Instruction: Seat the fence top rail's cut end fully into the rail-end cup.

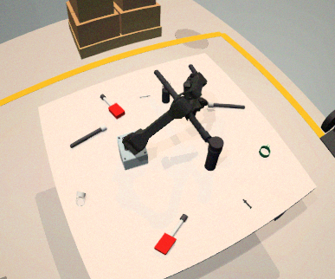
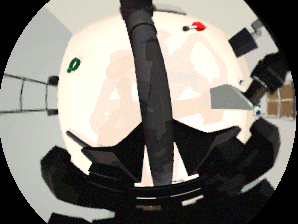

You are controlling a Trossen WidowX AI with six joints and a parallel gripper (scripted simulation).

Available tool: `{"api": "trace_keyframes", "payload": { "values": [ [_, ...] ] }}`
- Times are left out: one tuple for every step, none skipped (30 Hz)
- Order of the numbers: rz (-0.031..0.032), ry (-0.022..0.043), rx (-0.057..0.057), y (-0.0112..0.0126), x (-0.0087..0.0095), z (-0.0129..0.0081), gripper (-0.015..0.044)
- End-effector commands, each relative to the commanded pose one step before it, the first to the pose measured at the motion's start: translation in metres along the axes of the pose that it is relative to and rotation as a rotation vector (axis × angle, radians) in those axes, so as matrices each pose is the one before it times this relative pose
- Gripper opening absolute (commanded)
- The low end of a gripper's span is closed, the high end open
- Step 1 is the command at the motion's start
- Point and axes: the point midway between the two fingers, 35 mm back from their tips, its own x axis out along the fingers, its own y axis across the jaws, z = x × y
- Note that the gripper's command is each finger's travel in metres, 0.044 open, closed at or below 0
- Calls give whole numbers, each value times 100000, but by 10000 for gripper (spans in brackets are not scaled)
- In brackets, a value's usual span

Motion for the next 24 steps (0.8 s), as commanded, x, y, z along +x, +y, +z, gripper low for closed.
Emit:
{"api": "trace_keyframes", "payload": {
  "values": [
    [584,-972,-278,141,-180,371,0],
    [2,-19,-6,2,-4,9,0],
    [2,-22,-8,2,-5,7,0],
    [3,-25,-9,3,-5,6,0],
    [3,-28,-11,3,-6,6,0],
    [3,-30,-11,3,-7,6,0],
    [4,-32,-12,3,-7,6,0],
    [4,-32,-12,3,-7,6,0],
    [3,-32,-12,3,-7,6,0],
    [4,-32,-12,3,-7,6,0],
    [3,-31,-11,3,-7,6,0],
    [3,-30,-11,3,-7,5,0],
    [4,-33,-13,4,-8,5,0],
    [4,-34,-13,4,-8,5,0],
    [4,-33,-13,4,-8,4,0],
    [4,-33,-13,4,-8,4,0],
    [4,-33,-13,4,-8,4,0],
    [4,-33,-13,4,-8,4,0],
    [4,-33,-13,4,-8,4,0],
    [4,-29,-12,4,-8,4,0],
    [4,-29,-12,4,-8,4,0],
    [3,-26,-11,4,-8,4,0],
    [3,-26,-11,4,-8,4,0],
    [3,-22,-9,4,-8,5,0]
  ]
}}
